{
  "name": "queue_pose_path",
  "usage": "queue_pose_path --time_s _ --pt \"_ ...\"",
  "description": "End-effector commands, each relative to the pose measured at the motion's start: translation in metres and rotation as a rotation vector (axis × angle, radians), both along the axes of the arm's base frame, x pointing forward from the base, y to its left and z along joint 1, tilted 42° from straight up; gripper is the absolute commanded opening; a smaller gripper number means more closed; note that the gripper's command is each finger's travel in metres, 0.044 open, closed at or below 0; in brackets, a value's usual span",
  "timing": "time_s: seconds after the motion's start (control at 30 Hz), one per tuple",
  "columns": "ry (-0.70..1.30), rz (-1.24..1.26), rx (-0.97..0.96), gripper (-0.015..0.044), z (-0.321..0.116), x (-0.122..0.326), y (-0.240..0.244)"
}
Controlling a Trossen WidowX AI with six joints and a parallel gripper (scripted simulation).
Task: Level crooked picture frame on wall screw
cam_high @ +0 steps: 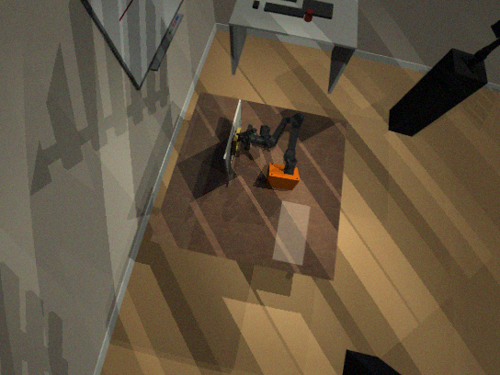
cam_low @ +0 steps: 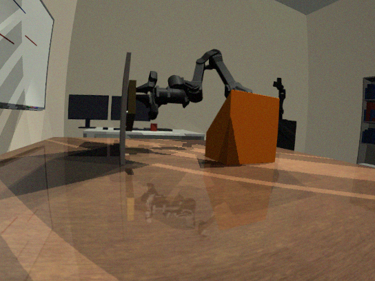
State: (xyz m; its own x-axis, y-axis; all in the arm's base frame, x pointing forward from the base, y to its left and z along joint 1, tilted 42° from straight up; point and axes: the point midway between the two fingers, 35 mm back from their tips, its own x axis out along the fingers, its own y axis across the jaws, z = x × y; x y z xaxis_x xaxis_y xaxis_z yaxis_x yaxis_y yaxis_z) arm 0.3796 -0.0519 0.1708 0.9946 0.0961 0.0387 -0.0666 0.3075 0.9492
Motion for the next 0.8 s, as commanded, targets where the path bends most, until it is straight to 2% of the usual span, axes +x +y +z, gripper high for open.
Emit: queue_pose_path --time_s 0.0,0.77 --pt "-0.005 -0.002 -0.042 0.0 -0.0002 0.0 -0.0001" --pt "-0.018 -0.008 -0.167 0.0 -0.0014 0.0001 0.0003"
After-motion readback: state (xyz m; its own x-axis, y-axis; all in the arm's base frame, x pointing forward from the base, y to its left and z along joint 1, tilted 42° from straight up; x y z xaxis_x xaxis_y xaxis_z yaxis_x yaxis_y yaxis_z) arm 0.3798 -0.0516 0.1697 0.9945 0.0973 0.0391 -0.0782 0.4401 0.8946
